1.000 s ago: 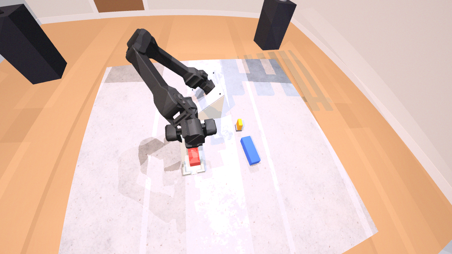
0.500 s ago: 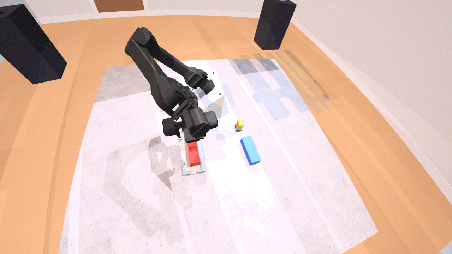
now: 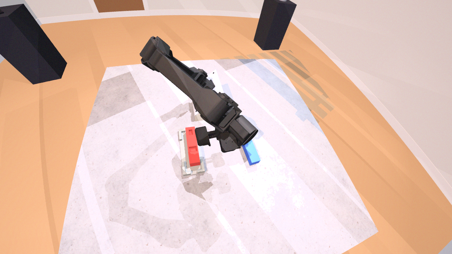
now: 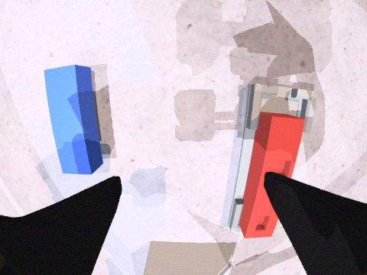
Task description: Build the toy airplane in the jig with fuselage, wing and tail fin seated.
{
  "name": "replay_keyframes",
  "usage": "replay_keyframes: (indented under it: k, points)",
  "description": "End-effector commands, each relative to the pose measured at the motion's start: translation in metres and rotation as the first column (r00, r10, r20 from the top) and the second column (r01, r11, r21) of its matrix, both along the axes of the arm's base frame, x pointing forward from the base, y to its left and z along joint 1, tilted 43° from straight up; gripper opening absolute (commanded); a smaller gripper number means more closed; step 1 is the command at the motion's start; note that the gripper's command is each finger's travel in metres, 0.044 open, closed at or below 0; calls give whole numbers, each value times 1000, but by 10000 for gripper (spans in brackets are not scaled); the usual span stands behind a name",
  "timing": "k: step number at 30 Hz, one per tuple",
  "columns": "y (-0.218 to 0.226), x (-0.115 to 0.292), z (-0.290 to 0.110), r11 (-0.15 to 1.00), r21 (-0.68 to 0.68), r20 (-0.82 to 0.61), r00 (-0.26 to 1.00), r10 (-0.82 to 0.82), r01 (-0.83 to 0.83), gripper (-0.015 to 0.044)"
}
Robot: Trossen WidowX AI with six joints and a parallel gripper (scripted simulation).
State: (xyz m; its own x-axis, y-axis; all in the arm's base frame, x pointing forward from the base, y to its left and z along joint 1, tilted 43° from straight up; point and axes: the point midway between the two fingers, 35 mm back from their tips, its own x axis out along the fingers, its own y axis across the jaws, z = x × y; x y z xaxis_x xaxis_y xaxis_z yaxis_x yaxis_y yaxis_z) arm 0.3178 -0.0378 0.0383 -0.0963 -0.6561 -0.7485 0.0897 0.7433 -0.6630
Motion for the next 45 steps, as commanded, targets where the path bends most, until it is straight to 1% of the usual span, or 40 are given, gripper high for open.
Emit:
replay_keyframes:
  k: [1,5,7,14,18,23,27,33,45]
  points:
    - [40,21,-47,1000,2,-5,1000,-4,4,440]
    - [77,32,-94,1000,-9,-8,1000,-1,1,440]
    - [89,33,-111,1000,-14,-9,1000,0,0,440]
    - [89,33,-115,1000,-15,-9,1000,0,0,440]
    - [67,29,-139,1000,-16,-9,1000,0,0,440]
    - [67,29,-139,1000,-16,-9,1000,0,0,440]
    - [57,27,-150,1000,-17,-9,1000,0,0,440]
    - [56,27,-150,1000,-17,-9,1000,0,0,440]
    - [43,26,-165,1000,-17,-9,1000,0,-1,440]
